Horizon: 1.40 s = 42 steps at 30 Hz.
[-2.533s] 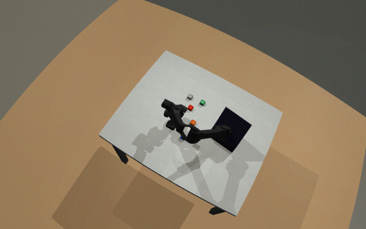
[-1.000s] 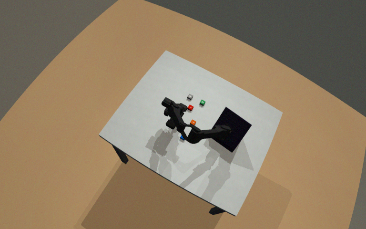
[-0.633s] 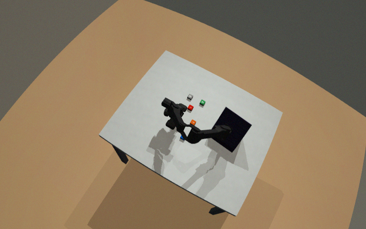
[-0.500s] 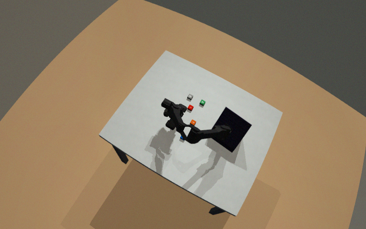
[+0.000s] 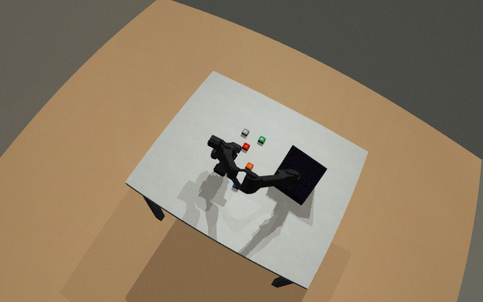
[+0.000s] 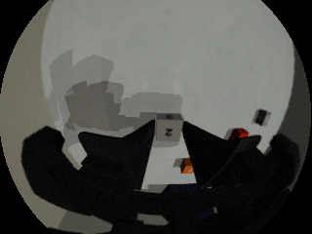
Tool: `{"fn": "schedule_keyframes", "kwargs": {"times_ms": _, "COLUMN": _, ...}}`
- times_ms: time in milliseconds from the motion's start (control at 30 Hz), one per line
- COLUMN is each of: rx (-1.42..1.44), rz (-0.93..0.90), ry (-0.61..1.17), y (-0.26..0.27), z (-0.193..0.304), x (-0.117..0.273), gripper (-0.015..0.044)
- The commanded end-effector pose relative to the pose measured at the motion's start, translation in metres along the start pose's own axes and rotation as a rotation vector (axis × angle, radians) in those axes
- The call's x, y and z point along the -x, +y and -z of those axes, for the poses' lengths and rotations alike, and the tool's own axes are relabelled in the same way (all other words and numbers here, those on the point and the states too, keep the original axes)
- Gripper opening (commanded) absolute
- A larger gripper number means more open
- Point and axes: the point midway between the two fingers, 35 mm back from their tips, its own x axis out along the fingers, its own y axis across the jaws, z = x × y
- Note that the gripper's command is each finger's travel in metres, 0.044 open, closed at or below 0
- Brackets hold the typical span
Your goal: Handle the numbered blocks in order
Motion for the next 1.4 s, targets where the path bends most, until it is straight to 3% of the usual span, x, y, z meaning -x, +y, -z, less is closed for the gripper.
{"fn": "schedule_keyframes", "kwargs": {"times_ms": 0, "rx": -0.005, "rz": 0.001, "ry": 0.0, "y": 0.0, "z": 0.0, "x": 0.0, "gripper": 0.0251}}
{"fn": "schedule_keyframes", "kwargs": {"times_ms": 200, "rx": -0.005, "rz": 0.001, "ry": 0.0, "y": 0.0, "z": 0.0, "x": 0.0, "gripper": 0.04}}
{"fn": "schedule_keyframes", "kwargs": {"times_ms": 500, "rx": -0.005, "rz": 0.003, "ry": 0.0, "y": -0.001, "z": 0.0, "x": 0.036, "gripper": 0.04}}
{"fn": "schedule_keyframes", "kwargs": {"times_ms": 567, "rx": -0.005, "rz": 0.005, "ry": 0.0, "y": -0.001, "z": -0.001, "x": 0.046, "gripper": 0.0348}}
{"fn": "schedule_keyframes", "kwargs": {"times_ms": 733, "rx": -0.005, "rz": 0.006, "ry": 0.001, "y": -0.001, "z": -0.001, "x": 0.114, "gripper": 0.0216}}
{"fn": "schedule_keyframes", "kwargs": {"times_ms": 867, "rx": -0.005, "rz": 0.006, "ry": 0.001, "y": -0.001, "z": 0.0, "x": 0.117, "gripper": 0.012}}
{"fn": "schedule_keyframes", "kwargs": {"times_ms": 1133, "rx": -0.005, "rz": 0.006, "ry": 0.001, "y": 0.001, "z": 0.001, "x": 0.117, "gripper": 0.012}}
{"fn": "schedule_keyframes", "kwargs": {"times_ms": 1367, "rx": -0.008, "rz": 0.006, "ry": 0.003, "y": 0.049, "z": 0.059, "x": 0.12, "gripper": 0.012}}
